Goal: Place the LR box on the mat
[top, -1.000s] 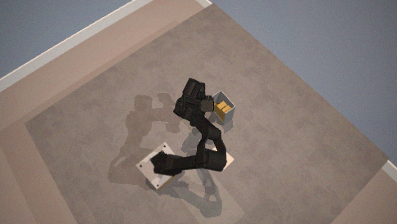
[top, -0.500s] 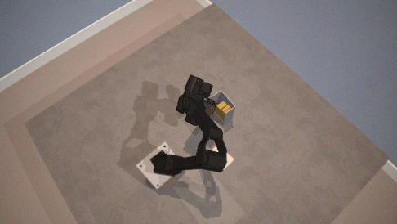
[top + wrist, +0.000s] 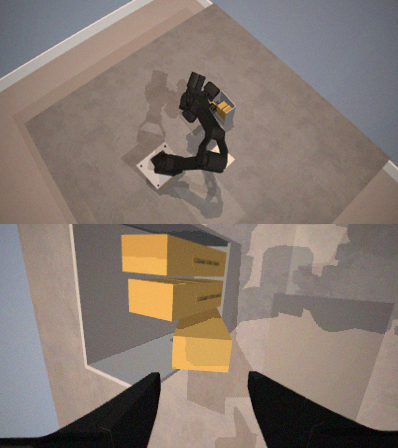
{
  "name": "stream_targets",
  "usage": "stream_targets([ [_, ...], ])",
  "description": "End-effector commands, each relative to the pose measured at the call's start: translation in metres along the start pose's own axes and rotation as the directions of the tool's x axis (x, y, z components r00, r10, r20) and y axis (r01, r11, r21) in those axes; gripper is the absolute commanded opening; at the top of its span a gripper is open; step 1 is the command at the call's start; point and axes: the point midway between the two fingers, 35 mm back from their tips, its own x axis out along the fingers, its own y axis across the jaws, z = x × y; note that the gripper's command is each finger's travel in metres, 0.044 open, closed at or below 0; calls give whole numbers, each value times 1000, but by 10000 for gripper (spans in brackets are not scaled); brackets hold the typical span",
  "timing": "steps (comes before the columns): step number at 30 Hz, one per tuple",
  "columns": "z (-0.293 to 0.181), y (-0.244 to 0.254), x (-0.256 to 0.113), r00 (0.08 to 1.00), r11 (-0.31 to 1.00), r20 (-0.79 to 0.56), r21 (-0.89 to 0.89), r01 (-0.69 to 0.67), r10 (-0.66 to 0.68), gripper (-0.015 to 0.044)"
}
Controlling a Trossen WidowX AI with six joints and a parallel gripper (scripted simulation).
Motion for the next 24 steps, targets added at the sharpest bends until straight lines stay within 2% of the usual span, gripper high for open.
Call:
stream_targets([
  [1,1,2,-2,1000,997,-3,80,15,-15,237],
  [24,1,2,24,1000,996,-4,84,16,-16,237],
])
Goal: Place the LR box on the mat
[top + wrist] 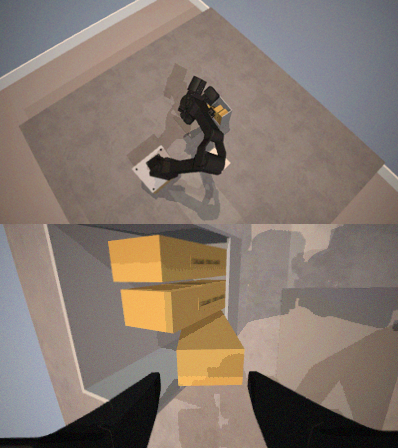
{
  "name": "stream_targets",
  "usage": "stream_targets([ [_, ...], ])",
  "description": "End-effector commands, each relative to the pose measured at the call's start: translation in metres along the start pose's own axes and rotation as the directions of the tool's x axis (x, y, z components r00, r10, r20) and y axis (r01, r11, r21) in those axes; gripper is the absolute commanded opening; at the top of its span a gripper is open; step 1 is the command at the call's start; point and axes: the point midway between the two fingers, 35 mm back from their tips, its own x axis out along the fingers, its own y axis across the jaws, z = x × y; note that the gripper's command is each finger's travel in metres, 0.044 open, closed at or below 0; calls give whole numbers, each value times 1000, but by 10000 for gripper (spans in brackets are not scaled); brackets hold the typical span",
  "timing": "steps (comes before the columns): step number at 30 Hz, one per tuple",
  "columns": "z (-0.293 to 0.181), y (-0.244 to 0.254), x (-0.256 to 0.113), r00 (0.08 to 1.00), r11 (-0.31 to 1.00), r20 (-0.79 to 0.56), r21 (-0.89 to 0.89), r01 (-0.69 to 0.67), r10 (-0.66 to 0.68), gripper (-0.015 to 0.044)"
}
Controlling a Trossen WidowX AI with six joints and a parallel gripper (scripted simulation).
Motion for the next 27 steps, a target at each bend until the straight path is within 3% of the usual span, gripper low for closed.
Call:
stream_targets([
  [1,0,-3,8,1000,1000,-1,-10,8,-8,237],
  [14,1,-4,20,1000,1000,1,-10,7,-7,237],
  [27,1,-2,18,1000,1000,4,-3,3,-3,153],
])
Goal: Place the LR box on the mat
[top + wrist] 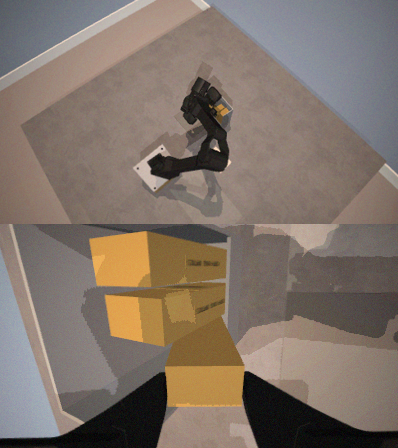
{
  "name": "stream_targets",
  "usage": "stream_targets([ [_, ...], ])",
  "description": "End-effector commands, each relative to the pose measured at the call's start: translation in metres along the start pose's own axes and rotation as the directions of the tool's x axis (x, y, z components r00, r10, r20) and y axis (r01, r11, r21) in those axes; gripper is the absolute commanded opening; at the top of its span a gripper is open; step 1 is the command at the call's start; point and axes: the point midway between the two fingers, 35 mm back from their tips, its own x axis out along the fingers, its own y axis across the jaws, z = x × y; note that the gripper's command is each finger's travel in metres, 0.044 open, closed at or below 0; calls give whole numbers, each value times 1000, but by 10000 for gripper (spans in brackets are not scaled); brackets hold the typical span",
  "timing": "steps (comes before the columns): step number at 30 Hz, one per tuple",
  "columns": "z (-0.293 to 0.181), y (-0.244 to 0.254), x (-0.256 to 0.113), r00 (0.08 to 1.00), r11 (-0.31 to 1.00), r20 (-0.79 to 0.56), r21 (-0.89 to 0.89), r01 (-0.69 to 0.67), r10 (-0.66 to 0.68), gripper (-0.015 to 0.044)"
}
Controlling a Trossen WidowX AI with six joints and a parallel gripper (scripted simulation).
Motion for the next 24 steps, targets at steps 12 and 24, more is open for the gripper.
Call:
stream_targets([
  [12,-1,0,-6,1000,1000,-2,1,0,0,153],
  [24,-2,0,-25,1000,1000,-6,-2,3,-3,153],
])
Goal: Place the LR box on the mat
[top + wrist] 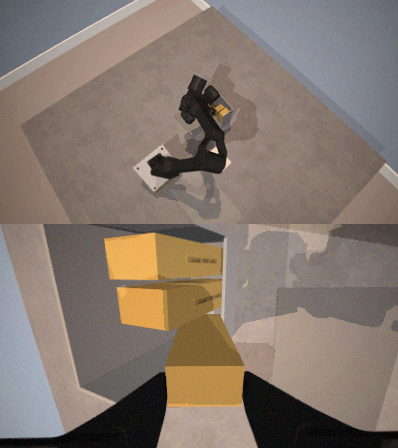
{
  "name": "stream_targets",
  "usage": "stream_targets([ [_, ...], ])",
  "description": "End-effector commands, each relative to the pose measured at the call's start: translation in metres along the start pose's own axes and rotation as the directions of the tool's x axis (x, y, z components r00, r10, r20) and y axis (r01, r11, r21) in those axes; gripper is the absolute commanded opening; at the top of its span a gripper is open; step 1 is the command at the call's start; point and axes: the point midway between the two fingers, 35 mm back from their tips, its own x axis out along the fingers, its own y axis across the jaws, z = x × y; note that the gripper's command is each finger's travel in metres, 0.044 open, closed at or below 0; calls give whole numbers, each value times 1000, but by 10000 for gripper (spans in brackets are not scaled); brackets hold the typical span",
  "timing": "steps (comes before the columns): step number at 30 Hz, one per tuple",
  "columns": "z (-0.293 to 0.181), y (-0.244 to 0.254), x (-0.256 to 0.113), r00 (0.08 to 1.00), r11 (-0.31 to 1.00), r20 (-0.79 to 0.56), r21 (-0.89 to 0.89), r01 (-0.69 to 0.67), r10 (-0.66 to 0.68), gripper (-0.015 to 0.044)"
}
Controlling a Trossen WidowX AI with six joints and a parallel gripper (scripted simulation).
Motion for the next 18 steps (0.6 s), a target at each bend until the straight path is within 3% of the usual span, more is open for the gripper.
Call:
stream_targets([
  [1,0,0,-7,1000,1000,0,2,-1,1,153],
  [18,1,-1,-26,1000,1000,1,-2,0,0,153],
])
